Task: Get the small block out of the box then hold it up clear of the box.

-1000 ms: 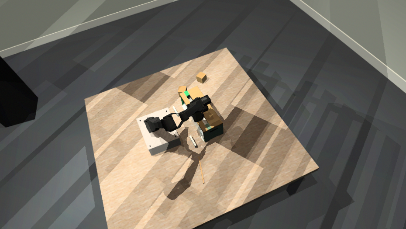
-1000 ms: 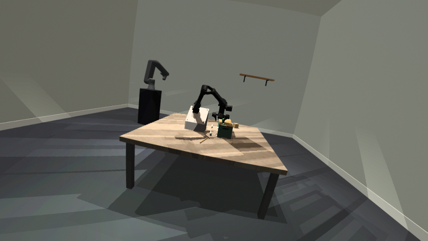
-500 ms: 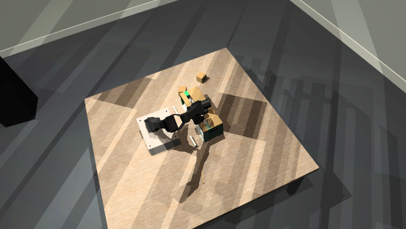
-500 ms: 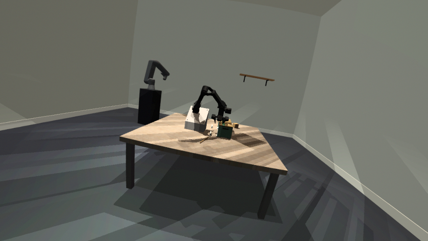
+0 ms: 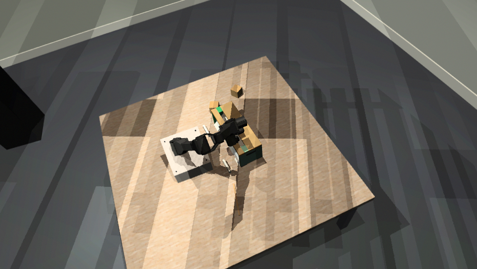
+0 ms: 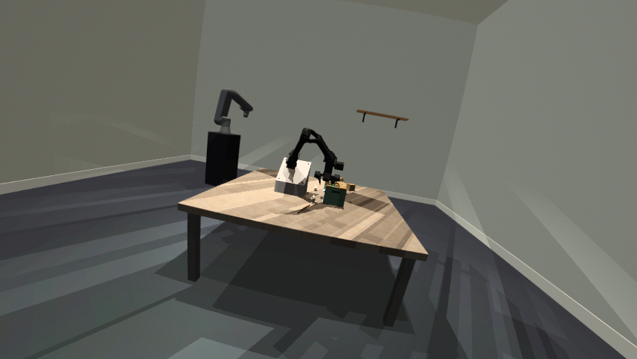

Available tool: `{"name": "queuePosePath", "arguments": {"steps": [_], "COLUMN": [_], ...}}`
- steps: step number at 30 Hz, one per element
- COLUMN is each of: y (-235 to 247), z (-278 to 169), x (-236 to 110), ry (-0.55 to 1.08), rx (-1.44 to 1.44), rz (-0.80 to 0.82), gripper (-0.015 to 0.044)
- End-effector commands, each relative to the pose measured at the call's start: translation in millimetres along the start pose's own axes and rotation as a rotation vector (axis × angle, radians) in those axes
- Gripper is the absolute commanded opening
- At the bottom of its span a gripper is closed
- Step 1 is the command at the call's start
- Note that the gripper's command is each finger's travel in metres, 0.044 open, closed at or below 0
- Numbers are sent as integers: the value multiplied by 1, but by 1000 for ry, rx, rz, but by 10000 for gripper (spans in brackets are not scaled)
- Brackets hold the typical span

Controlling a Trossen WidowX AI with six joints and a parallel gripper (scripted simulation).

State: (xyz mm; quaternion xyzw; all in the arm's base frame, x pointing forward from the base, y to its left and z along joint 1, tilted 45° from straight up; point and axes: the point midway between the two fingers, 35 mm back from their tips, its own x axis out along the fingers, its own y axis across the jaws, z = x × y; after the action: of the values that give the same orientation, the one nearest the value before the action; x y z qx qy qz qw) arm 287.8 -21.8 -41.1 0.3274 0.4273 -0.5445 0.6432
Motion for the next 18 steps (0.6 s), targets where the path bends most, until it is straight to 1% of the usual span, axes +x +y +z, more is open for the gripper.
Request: {"name": "queuePosePath", "arguments": {"steps": [1, 18], "y": [-1, -2], "z": [-12, -57], "x": [5, 21], "ry": [2, 4], "rx": [-2, -1], "rz": [-3, -3], "gripper": [400, 400]}}
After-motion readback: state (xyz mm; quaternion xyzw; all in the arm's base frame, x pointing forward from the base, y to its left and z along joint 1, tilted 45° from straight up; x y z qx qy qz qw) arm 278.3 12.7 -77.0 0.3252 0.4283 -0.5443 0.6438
